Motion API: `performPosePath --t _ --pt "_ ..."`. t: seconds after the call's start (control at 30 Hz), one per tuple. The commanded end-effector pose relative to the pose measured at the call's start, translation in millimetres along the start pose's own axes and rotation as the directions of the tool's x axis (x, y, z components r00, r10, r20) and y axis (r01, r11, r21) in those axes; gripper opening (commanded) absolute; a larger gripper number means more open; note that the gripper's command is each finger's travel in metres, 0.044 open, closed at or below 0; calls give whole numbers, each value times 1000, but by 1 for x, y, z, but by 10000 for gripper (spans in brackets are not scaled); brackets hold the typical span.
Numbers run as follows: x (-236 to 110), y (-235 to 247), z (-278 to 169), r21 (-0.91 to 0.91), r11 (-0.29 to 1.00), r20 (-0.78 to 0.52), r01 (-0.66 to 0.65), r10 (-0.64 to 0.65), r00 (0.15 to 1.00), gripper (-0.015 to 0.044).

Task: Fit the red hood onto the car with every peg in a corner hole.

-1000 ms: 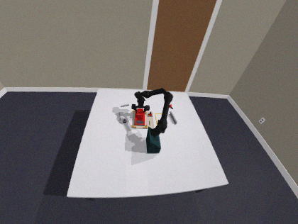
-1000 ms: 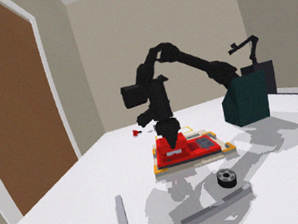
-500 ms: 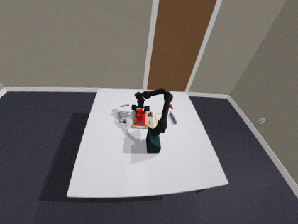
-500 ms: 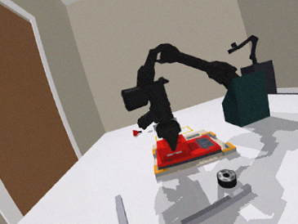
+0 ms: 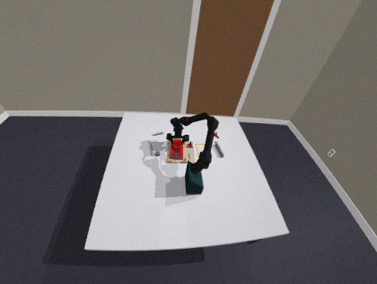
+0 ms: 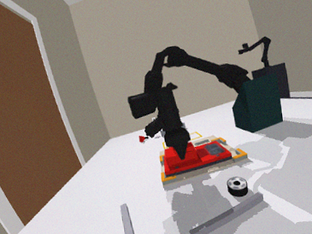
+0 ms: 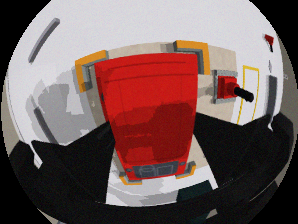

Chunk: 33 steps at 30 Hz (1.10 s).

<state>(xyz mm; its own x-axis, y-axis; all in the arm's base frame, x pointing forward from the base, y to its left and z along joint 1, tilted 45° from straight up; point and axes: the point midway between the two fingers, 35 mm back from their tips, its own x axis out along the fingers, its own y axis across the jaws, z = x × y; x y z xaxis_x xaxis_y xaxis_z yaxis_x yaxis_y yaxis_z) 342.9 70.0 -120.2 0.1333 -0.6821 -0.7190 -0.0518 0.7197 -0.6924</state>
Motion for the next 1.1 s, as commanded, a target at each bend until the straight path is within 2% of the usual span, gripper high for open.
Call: performPosePath --t 0.0,0.4,0.93,0.97,1.07 --pt "1 0 0 -6 1000 4 4 -4 1000 0" --pt "3 0 0 0 1000 0 0 0 1000 0" --pt "4 0 0 1 1000 -1 0 0 1000 420" --pt "4 0 0 1 1000 -1 0 0 1000 440" --pt "-3 0 0 1 1000 0 -1 1 1000 440"
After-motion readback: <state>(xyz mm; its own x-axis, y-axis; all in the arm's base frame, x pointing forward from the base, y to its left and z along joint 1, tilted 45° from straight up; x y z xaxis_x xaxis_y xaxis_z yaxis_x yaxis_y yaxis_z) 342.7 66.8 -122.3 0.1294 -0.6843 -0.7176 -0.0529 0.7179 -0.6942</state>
